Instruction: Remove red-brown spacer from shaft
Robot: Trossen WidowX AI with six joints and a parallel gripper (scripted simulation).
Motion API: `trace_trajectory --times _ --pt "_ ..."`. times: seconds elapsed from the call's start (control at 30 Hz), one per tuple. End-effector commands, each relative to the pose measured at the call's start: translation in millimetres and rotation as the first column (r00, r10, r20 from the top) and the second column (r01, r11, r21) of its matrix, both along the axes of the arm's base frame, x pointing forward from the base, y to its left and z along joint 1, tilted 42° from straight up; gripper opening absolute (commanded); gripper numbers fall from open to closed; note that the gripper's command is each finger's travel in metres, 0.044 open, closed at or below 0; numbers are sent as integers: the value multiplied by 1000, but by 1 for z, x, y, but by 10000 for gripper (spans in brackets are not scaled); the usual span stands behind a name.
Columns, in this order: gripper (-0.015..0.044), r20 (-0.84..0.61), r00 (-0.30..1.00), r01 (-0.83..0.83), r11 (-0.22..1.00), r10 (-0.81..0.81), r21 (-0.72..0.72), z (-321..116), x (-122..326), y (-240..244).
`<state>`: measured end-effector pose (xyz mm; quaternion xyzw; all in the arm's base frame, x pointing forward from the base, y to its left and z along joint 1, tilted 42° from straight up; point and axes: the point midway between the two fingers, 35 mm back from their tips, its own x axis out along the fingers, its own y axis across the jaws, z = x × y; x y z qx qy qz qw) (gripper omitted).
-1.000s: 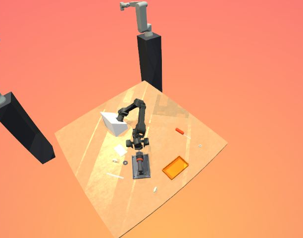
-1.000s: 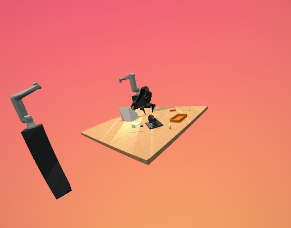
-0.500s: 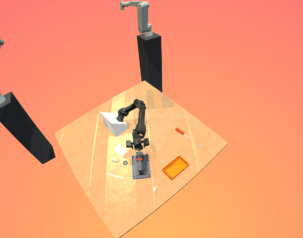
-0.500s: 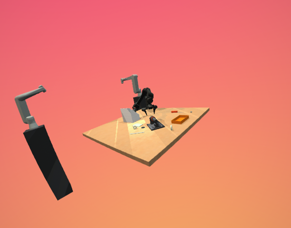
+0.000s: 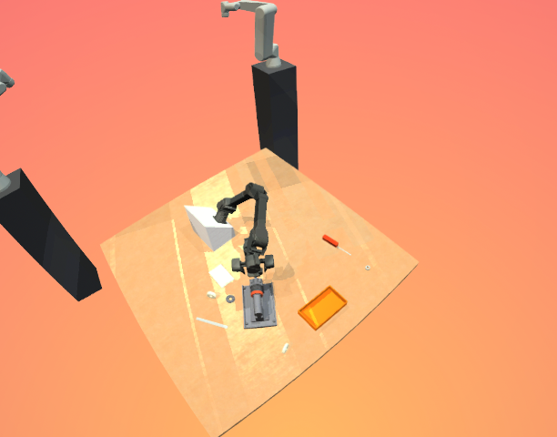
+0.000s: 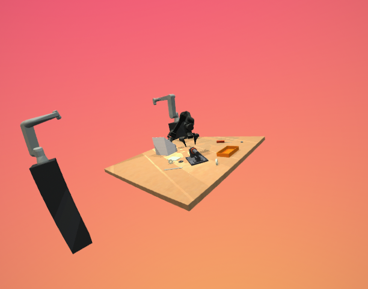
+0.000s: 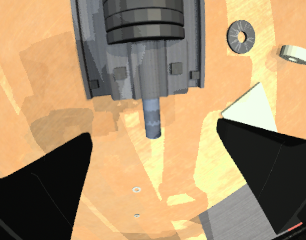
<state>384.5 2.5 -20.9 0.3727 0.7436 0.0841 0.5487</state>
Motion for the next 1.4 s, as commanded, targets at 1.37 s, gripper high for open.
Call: trace_trajectory --times 1.37 --pt "440 1 1000 -2 1000 2 3 -31 -5 28"
